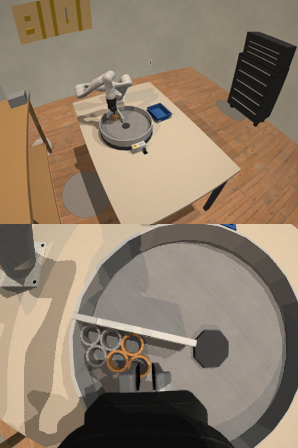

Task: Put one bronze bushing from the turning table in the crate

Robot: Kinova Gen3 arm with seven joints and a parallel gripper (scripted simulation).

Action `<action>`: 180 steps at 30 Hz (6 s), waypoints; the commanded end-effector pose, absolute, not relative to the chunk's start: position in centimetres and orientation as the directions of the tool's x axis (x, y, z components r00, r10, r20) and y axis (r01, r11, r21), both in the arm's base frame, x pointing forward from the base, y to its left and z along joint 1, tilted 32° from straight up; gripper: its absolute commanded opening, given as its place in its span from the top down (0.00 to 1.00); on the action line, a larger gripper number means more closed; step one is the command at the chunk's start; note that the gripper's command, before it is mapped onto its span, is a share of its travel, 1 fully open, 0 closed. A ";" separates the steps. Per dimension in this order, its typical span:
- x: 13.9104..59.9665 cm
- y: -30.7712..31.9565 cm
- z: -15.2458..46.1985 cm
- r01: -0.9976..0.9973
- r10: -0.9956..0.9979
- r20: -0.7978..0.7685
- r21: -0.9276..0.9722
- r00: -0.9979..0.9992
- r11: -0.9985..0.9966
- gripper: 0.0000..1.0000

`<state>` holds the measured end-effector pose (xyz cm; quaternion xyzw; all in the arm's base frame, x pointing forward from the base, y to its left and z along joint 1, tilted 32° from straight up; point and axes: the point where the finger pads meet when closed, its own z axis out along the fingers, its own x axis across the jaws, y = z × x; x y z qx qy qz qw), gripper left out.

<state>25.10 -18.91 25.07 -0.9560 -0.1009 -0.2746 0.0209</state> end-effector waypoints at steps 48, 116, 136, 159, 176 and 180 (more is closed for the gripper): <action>26.9 -18.5 22.3 0.209 0.183 0.529 0.011 0.828 -0.978 0.60; 27.4 -18.5 21.4 0.208 0.182 0.530 0.010 0.828 -0.978 0.60; 27.7 -18.5 21.0 0.205 0.179 0.531 0.010 0.828 -0.979 0.60; 28.0 -18.4 20.6 0.204 0.176 0.532 0.008 0.828 -0.979 0.60; 28.2 -18.4 20.3 0.206 0.179 0.532 0.008 0.828 -0.979 0.60; 28.2 -18.4 20.3 0.206 0.179 0.532 0.008 0.828 -0.979 0.60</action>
